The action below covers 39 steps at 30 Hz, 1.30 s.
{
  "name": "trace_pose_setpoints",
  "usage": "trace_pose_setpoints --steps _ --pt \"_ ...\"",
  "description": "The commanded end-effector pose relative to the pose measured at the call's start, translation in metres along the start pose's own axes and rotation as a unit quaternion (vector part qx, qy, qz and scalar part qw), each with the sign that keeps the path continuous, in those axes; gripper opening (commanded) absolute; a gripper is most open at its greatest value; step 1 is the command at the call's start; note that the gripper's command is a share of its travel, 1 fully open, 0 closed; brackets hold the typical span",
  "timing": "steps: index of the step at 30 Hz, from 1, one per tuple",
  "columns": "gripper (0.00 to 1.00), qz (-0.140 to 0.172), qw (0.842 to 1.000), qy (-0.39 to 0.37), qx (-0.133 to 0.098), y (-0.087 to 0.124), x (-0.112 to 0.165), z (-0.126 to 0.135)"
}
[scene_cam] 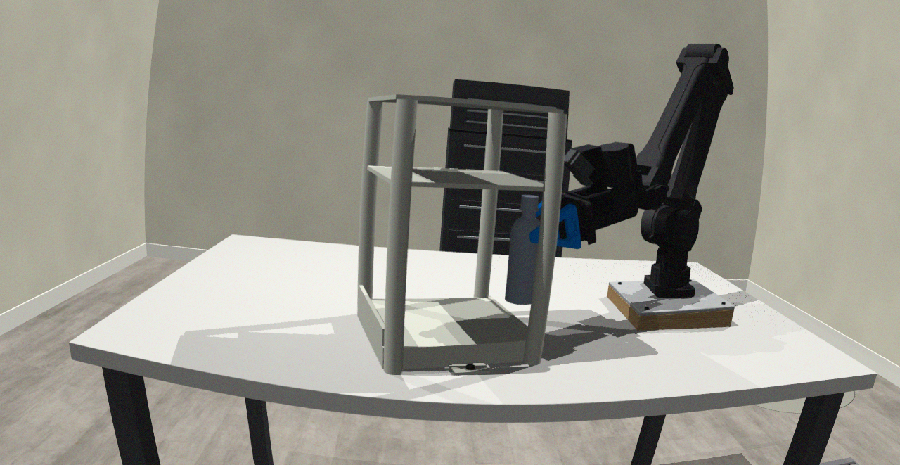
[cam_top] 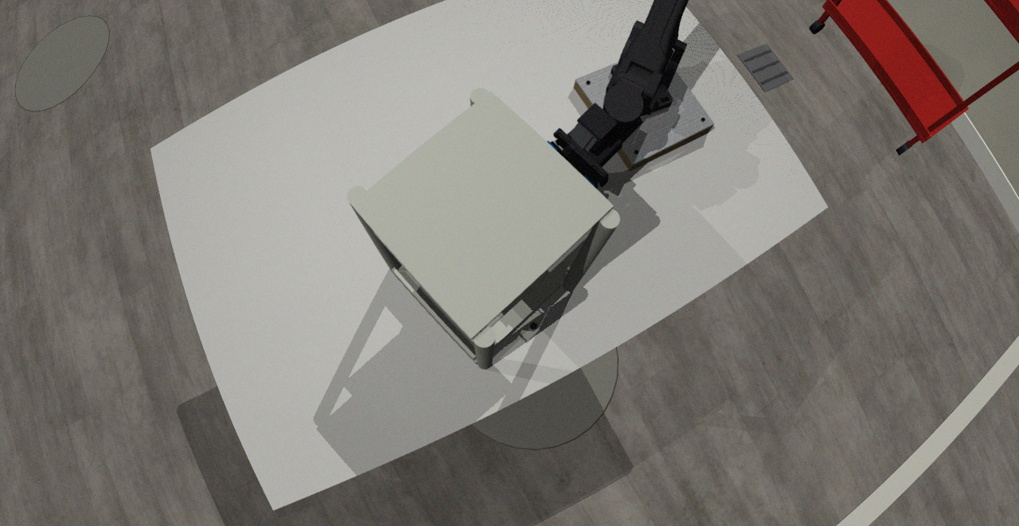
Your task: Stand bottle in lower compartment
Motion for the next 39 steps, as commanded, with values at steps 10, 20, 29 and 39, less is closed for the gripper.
trace_pose_setpoints --steps 10,20,29,39 --pt "0.37 -0.038 0.999 -0.010 -0.002 -0.013 -0.030 0.005" --pt "0.37 -0.038 0.999 -0.008 0.002 -0.026 -0.033 0.002" --pt "0.37 -0.037 0.999 -0.007 0.003 -0.048 -0.038 0.000" --pt "0.37 -0.037 0.999 -0.008 0.002 -0.052 -0.039 0.001"
Point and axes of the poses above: the point where the finger pads meet when closed, its own y axis back along the fingers, its own z axis across the jaws, x = y × z, the point moved 9 cm from there along y, back along the fingers, and after that the axes turned 3 degrees about y, right-handed, at the moved point
